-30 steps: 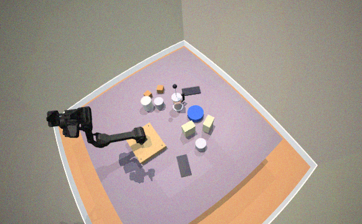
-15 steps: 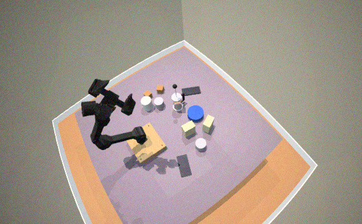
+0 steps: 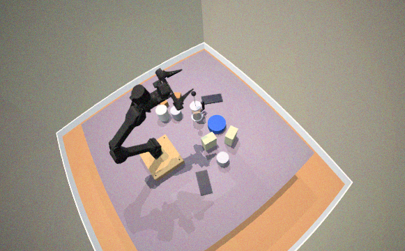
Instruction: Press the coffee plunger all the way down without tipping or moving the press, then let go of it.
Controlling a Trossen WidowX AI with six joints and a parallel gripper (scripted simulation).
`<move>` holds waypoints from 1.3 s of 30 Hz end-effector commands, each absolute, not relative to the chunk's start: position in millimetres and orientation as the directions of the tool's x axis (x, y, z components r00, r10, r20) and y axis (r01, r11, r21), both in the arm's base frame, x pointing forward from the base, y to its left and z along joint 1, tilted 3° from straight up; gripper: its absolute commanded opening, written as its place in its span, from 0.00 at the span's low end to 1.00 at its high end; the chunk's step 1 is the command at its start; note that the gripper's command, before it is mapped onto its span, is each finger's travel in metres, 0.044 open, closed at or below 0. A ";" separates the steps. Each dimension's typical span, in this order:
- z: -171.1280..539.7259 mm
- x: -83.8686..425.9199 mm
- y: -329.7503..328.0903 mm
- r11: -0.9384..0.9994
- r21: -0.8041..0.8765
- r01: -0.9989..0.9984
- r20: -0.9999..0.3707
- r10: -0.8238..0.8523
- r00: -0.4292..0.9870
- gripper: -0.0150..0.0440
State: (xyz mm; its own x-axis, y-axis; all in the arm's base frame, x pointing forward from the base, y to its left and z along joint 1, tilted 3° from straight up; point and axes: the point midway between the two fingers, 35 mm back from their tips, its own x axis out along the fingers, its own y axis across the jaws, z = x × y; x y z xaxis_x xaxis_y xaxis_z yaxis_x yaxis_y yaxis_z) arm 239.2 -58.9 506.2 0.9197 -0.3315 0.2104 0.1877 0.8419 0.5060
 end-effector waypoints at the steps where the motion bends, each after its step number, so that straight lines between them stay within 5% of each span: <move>1: 455.9 276.3 -42.4 0.904 0.364 0.223 0.027 -0.250 0.968 1.00; 12: 311.8 324.1 24.5 0.999 -0.050 -0.015 -0.476 -0.011 0.879 1.00; 39: 242.4 339.3 24.2 0.998 -0.056 -0.029 -0.483 -0.001 0.876 1.00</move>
State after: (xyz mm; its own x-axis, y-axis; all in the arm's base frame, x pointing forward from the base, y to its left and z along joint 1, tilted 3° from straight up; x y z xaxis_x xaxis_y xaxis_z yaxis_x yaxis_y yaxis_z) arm 335.1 23.6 247.5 0.8792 -0.0052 -0.4765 -0.0226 0.9984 -0.0527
